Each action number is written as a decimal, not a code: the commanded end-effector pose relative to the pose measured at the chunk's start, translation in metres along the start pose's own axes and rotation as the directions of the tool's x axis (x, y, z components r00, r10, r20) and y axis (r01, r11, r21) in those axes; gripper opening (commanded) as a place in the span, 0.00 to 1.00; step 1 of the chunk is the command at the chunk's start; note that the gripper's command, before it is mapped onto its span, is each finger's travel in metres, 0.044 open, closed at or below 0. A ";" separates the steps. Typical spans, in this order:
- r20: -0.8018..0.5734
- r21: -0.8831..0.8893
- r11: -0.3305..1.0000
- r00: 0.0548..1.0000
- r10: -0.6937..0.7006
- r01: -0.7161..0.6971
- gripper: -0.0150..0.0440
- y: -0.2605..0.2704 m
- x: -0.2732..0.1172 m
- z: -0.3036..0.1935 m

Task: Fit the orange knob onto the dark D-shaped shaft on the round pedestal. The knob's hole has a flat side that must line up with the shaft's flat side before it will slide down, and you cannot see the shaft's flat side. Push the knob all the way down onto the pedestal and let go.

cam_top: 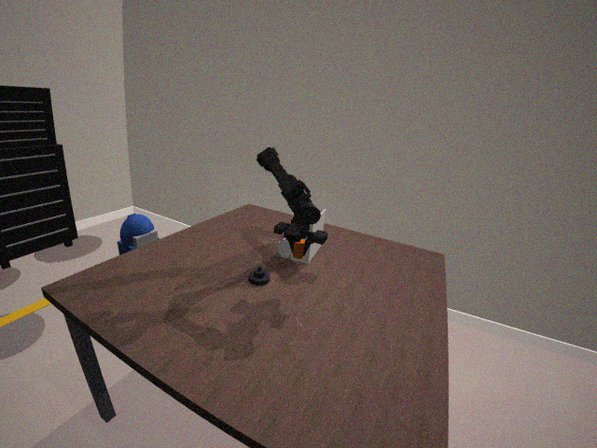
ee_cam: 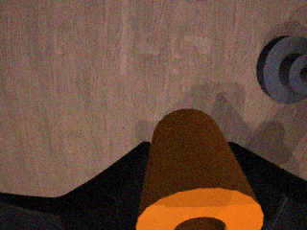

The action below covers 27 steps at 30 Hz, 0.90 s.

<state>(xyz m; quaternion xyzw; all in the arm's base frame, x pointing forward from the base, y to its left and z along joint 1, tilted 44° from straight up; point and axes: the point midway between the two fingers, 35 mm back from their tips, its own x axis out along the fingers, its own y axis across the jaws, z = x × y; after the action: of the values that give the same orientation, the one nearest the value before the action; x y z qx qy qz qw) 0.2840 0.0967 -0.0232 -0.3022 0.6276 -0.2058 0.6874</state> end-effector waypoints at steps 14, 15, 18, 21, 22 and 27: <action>0.009 0.000 1.000 1.000 0.012 -0.012 0.25 -0.044 0.013 0.018; 0.009 0.000 1.000 1.000 0.012 -0.012 0.25 -0.047 0.014 0.019; 0.010 0.000 1.000 1.000 0.011 -0.011 0.25 -0.055 0.017 0.022; 0.010 0.000 1.000 1.000 0.011 -0.011 0.25 -0.063 0.020 0.024; 0.010 0.000 1.000 1.000 0.010 -0.010 0.25 -0.066 0.021 0.024; 0.011 0.001 1.000 1.000 0.007 -0.007 0.25 -0.081 0.026 0.027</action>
<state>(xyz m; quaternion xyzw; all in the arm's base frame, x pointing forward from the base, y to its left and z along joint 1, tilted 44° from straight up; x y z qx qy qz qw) 0.3189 0.0319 0.0086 -0.2987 0.6272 -0.2012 0.6906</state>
